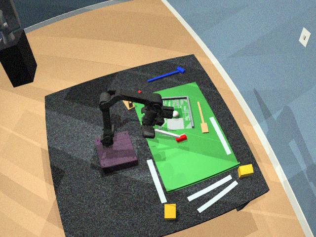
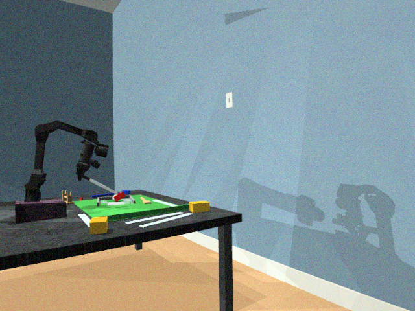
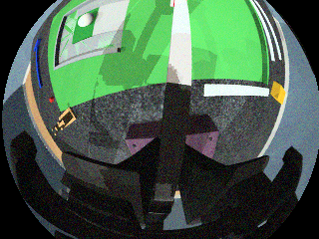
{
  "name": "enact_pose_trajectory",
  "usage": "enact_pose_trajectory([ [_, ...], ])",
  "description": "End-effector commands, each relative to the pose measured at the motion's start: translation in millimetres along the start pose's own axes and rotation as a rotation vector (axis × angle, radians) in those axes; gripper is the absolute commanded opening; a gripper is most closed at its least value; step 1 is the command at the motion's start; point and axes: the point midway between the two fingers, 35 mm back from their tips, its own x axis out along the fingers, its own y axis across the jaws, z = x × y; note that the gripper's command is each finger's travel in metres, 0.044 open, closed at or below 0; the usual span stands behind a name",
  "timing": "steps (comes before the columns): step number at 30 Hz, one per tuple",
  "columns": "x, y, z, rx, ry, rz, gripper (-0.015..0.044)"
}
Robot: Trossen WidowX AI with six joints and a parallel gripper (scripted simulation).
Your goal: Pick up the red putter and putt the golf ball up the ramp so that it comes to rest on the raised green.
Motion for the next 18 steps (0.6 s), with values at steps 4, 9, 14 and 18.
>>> enact_pose_trajectory([
  [4,-21.3,1.0,-6.3,0.001,-0.016,0.004,0.0000],
  [9,-12.8,0.2,-3.7,0.002,-0.007,0.000,0.0000],
  [14,-12.8,0.2,-3.7,0.002,-0.007,0.000,0.0000],
  [18,-12.8,0.2,-3.7,0.002,-0.007,0.000,0.0000],
])
